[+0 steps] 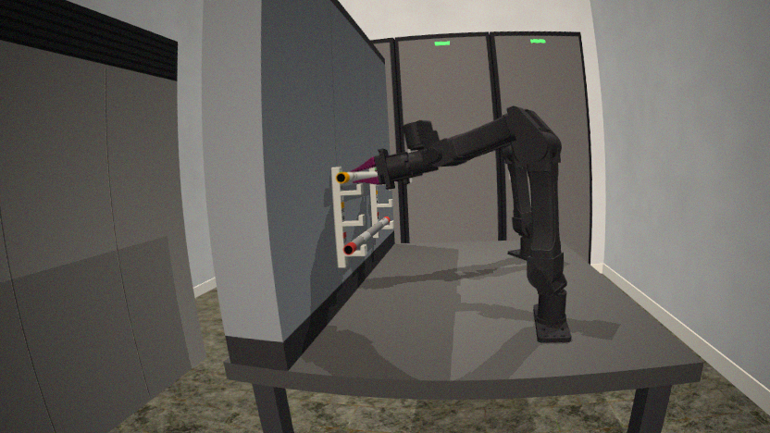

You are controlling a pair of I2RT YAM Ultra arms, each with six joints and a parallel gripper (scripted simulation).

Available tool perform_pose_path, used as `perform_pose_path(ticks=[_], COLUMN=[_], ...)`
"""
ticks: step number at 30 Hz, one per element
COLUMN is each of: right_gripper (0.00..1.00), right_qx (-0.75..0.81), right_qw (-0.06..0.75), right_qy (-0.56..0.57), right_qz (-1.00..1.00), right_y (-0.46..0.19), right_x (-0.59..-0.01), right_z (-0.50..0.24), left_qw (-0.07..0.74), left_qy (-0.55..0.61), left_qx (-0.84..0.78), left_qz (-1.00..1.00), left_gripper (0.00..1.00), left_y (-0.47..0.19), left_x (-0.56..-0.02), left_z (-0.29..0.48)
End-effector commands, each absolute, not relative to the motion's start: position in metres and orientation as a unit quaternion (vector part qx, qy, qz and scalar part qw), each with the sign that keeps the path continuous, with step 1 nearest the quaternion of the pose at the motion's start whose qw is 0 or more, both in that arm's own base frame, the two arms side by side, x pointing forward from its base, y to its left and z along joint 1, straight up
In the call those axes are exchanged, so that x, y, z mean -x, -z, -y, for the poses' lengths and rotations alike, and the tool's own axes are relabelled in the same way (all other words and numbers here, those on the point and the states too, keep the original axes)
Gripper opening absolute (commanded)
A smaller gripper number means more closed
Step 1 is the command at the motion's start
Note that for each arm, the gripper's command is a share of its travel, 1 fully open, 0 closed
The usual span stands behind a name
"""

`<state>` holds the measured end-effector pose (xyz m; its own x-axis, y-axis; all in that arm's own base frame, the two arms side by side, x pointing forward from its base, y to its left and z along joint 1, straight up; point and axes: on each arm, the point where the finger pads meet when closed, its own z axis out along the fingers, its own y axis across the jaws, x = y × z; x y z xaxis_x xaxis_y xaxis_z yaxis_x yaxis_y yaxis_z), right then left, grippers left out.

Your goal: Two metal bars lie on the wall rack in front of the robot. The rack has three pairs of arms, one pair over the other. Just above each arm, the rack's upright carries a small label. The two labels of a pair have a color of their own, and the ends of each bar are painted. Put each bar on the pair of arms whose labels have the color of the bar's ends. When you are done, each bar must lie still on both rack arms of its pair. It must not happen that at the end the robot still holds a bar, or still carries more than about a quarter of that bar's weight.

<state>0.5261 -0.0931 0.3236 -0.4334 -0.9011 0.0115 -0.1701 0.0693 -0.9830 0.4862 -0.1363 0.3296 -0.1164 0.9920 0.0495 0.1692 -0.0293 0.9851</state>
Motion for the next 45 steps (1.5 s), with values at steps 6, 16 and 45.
perform_pose_path(ticks=[6,16,45], right_gripper=[0.00,0.00,0.00], right_qx=[0.376,0.376,0.376], right_qw=[0.377,0.377,0.377], right_qy=[0.598,0.598,0.599], right_qz=[-0.598,-0.598,-0.598], right_y=[-0.402,-0.403,-0.398], right_x=[-0.524,-0.524,-0.505], right_z=[0.096,0.096,0.087], left_qw=[0.470,0.470,0.470], left_qy=[-0.528,-0.528,-0.528], left_qx=[-0.470,-0.470,-0.470], left_qz=[-0.528,-0.528,-0.528], left_gripper=[0.00,0.00,0.00], left_y=[-0.402,-0.403,-0.392], left_x=[-0.485,-0.485,-0.464], left_z=[0.134,0.134,0.137])
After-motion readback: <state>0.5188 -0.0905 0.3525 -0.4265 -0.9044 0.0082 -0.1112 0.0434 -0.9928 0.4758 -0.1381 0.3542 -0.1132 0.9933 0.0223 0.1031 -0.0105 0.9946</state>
